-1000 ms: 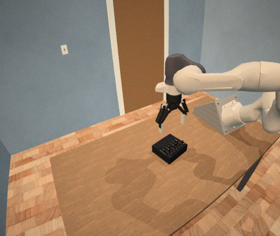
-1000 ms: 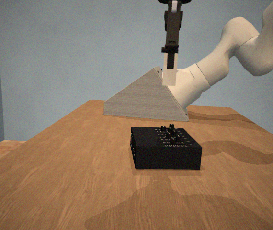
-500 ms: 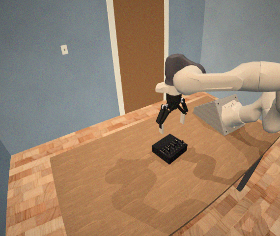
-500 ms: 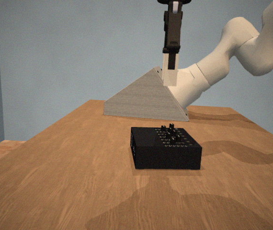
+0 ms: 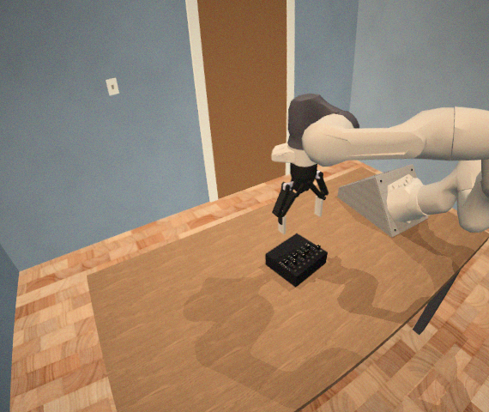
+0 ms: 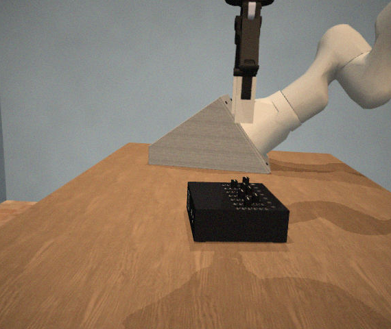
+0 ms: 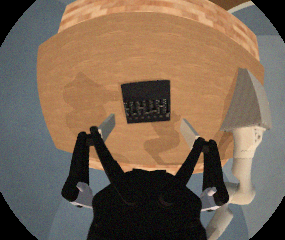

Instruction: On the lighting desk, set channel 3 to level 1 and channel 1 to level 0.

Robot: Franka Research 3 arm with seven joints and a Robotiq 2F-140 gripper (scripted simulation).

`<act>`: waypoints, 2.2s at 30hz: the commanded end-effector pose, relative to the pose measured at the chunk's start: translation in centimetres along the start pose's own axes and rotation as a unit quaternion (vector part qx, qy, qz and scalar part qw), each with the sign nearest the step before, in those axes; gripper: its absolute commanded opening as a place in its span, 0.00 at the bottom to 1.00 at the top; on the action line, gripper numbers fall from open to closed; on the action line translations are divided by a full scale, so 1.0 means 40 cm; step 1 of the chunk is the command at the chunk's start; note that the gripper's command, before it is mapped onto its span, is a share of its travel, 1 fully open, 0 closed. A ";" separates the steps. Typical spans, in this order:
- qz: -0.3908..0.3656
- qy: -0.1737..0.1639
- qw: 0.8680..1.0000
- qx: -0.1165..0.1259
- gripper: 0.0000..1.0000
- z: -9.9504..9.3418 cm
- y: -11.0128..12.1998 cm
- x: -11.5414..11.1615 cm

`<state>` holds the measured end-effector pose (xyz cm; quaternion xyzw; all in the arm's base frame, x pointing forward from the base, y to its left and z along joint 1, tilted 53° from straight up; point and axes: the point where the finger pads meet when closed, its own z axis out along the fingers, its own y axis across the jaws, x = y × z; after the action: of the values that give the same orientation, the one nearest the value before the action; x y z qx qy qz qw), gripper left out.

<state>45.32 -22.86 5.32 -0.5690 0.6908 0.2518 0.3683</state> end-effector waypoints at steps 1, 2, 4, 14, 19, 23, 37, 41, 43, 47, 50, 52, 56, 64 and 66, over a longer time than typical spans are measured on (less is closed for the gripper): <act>-0.004 0.001 1.000 0.000 1.00 0.001 0.002 -0.002; -0.007 -0.002 1.000 -0.001 1.00 0.010 0.004 -0.021; -0.021 -0.014 1.000 -0.006 1.00 0.054 0.019 -0.112; -0.048 -0.034 0.998 -0.020 1.00 0.141 0.072 -0.276; -0.048 -0.034 0.998 -0.020 1.00 0.141 0.072 -0.276; -0.048 -0.034 0.998 -0.020 1.00 0.141 0.072 -0.276; -0.048 -0.034 0.998 -0.020 1.00 0.141 0.072 -0.276; -0.048 -0.034 0.998 -0.020 1.00 0.141 0.072 -0.276; -0.048 -0.034 0.998 -0.020 1.00 0.141 0.072 -0.276; -0.048 -0.034 0.998 -0.020 1.00 0.141 0.072 -0.276; -0.048 -0.034 0.998 -0.020 1.00 0.141 0.072 -0.276; -0.048 -0.034 0.998 -0.020 1.00 0.141 0.072 -0.276; -0.048 -0.034 0.998 -0.020 1.00 0.141 0.072 -0.276; -0.048 -0.034 0.998 -0.020 1.00 0.141 0.072 -0.276; -0.048 -0.034 0.998 -0.020 1.00 0.141 0.072 -0.276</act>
<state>44.65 -11.12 10.46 -0.6000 0.6441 0.2693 0.3907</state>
